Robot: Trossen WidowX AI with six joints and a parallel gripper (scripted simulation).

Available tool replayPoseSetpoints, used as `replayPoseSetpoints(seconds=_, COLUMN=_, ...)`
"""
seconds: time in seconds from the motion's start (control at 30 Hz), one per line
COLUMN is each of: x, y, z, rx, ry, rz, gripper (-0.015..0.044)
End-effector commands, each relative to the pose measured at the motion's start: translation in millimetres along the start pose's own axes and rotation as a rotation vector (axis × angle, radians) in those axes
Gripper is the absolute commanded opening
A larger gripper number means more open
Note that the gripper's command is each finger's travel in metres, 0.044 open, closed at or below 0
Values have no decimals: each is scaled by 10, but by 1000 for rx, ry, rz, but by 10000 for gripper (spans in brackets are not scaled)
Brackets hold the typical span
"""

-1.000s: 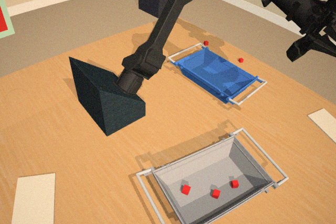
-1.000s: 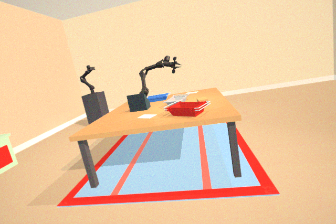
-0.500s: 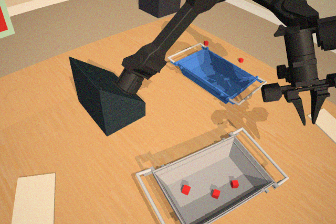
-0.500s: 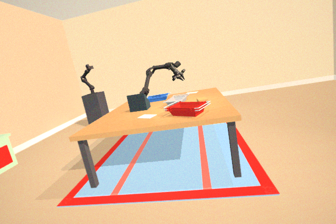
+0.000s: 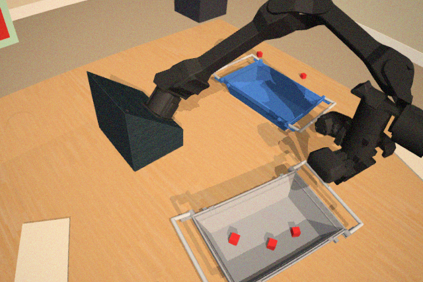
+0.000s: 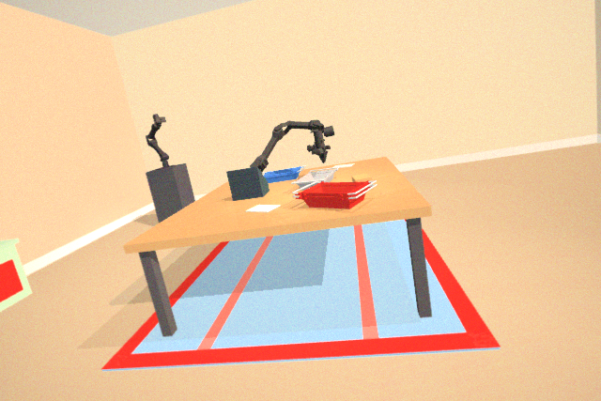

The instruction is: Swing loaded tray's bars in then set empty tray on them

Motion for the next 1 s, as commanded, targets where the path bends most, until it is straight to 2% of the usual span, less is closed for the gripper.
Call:
replayPoseSetpoints(seconds=0.0, x=-32, y=-1, z=49, rx=4, ry=-44, rz=-61, gripper=80)
replayPoseSetpoints(seconds=0.23, x=-30, y=-3, z=113, rx=4, ry=-44, rz=-62, gripper=80)
replayPoseSetpoints(seconds=0.7, x=-60, y=-6, z=638, rx=6, ry=-44, rz=-62, gripper=80)
replayPoseSetpoints(seconds=0.97, x=-28, y=98, z=456, rx=5, ry=-44, rz=-62, gripper=80)
Point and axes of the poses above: the point midway between the two fingers, 35 mm back from their tips, its own z axis out along the fingers, its own y axis across the jaws, x = y × z, the point moved 1 cm from there along -z, back along the fingers, and after that the axes turned 8 degrees about z, right-handed, at the moved point
